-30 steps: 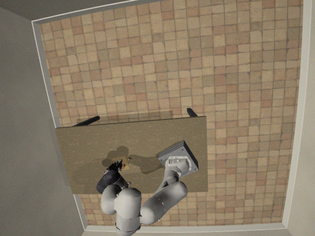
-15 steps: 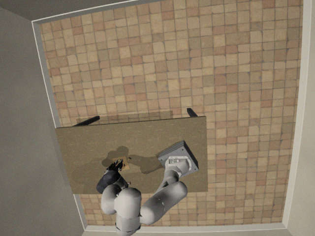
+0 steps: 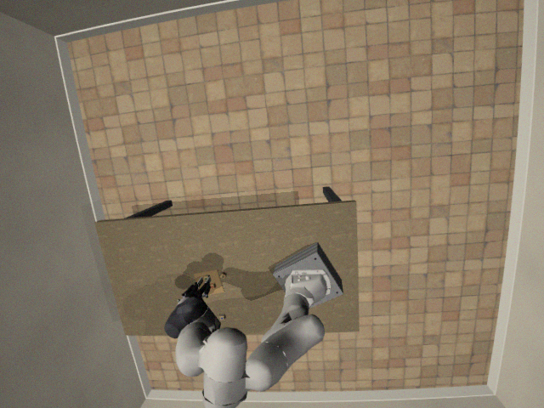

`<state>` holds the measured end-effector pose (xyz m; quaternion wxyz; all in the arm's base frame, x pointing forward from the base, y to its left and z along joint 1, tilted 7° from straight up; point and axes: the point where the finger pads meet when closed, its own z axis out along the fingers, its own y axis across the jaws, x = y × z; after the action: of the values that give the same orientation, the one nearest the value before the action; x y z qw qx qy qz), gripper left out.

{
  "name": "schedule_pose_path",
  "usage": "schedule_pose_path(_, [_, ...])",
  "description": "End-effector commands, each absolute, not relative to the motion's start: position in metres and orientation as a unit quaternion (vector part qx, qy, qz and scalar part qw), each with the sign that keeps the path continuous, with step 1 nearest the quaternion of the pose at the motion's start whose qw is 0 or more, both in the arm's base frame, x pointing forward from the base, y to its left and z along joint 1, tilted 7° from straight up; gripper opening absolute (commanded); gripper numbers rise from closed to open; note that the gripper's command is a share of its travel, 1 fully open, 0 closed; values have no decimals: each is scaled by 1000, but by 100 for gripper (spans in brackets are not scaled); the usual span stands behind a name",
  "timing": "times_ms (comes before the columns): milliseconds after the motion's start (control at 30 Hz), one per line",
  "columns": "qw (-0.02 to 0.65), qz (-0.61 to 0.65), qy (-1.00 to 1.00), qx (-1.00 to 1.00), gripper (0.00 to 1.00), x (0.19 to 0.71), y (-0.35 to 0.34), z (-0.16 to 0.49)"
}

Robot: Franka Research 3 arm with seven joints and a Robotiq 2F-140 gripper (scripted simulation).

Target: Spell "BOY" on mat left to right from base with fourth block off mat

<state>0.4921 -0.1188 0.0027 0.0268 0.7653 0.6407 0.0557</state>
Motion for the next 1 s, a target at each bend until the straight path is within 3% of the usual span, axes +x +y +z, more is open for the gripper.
schedule_pose_path(0, [24, 53, 645, 762, 25, 488, -120, 14])
schedule_pose_path(367, [24, 53, 645, 762, 25, 482, -122, 66])
schedule_pose_path(700, [24, 53, 645, 762, 25, 481, -122, 75])
schedule_pose_path(733, [24, 53, 645, 762, 100, 481, -122, 75])
schedule_pose_path(967, [24, 53, 645, 762, 100, 481, -122, 75])
